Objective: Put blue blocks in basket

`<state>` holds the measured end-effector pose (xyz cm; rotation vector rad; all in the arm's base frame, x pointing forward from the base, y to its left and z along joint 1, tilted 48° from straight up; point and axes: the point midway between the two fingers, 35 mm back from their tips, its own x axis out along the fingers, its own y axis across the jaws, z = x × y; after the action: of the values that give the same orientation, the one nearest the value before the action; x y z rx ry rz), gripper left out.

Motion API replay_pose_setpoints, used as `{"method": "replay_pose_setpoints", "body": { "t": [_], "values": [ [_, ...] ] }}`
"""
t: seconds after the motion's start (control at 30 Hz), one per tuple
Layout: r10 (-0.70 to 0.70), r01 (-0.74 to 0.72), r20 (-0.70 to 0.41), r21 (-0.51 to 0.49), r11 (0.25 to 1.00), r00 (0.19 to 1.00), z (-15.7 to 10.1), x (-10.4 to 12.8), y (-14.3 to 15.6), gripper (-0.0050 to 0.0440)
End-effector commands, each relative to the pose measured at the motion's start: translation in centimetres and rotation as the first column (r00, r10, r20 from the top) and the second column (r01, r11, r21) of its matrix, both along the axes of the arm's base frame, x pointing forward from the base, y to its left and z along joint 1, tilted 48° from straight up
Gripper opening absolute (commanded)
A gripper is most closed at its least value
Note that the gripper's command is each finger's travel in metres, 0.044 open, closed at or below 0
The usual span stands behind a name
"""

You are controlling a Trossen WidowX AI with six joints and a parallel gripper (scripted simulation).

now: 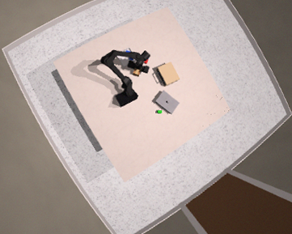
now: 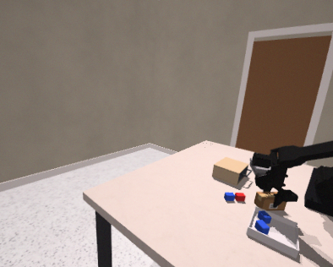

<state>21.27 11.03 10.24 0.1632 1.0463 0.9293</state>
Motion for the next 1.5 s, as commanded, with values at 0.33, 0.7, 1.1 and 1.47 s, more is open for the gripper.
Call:
{"method": "replay_pose_setpoints", "body": {
  "t": [0.33,0.7,1.1,1.47],
  "values": [
    [-0.003,0.003,-0.004,-0.002,1.000,1.000,-0.2,0.0,0.0,0.0440],
    [-0.003,0.003,-0.004,-0.002,1.000,1.000,3.8,-1.1,-4.3,0.0440],
    [-0.003,0.003,-0.004,-0.002,1.000,1.000,7.7,-2.1,-8.5,0.0440],
    [-0.017,0.017,-0.019,0.001,1.000,1.000,11.1,6.2,-7.4,0.0234]
  ]
}}
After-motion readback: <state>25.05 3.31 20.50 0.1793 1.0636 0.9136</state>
